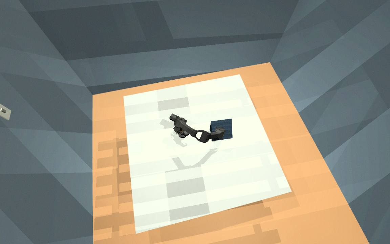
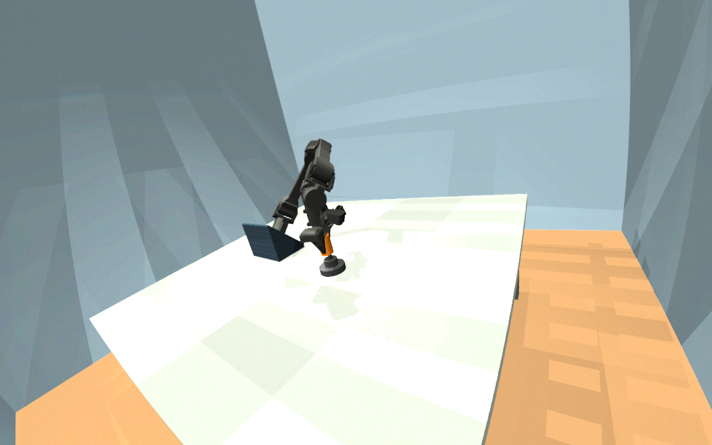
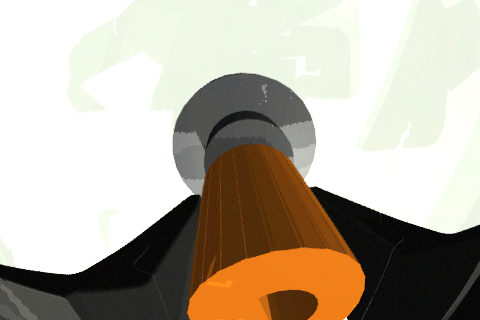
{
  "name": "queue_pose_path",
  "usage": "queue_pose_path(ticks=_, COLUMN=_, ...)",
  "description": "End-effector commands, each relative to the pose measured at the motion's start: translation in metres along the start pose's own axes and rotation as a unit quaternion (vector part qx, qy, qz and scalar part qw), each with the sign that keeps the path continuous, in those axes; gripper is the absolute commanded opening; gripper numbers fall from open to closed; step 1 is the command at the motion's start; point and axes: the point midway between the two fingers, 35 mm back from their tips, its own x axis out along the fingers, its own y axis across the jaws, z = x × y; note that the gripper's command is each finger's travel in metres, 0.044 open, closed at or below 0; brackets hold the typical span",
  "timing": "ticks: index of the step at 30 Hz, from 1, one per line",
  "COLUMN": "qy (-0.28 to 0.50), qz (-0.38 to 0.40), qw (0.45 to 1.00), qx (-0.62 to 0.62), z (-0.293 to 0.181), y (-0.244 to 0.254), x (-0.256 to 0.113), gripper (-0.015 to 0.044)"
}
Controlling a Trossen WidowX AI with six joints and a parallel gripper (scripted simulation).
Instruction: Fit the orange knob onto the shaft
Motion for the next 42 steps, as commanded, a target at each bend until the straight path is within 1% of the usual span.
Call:
queue_pose_path(ticks=1, qy=0.000, qz=-0.003, qw=1.000, qx=-0.004, z=0.0024, y=-0.0014, x=-0.0026, gripper=0.0000)
queue_pose_path(ticks=30, qy=0.000, qz=-0.003, qw=1.000, qx=-0.004, z=0.0001, y=0.0010, x=0.0024, gripper=0.0000)
queue_pose_path(ticks=35, qy=0.000, qz=-0.003, qw=1.000, qx=-0.004, z=0.0002, y=0.0016, x=-0.0025, gripper=0.0000)
queue_pose_path(ticks=37, qy=0.000, qz=-0.003, qw=1.000, qx=-0.017, z=0.0002, y=0.0016, x=-0.0026, gripper=0.0000)
queue_pose_path(ticks=42, qy=0.000, qz=-0.003, qw=0.995, qx=-0.103, z=0.0008, y=0.0010, x=-0.0019, gripper=0.0000)
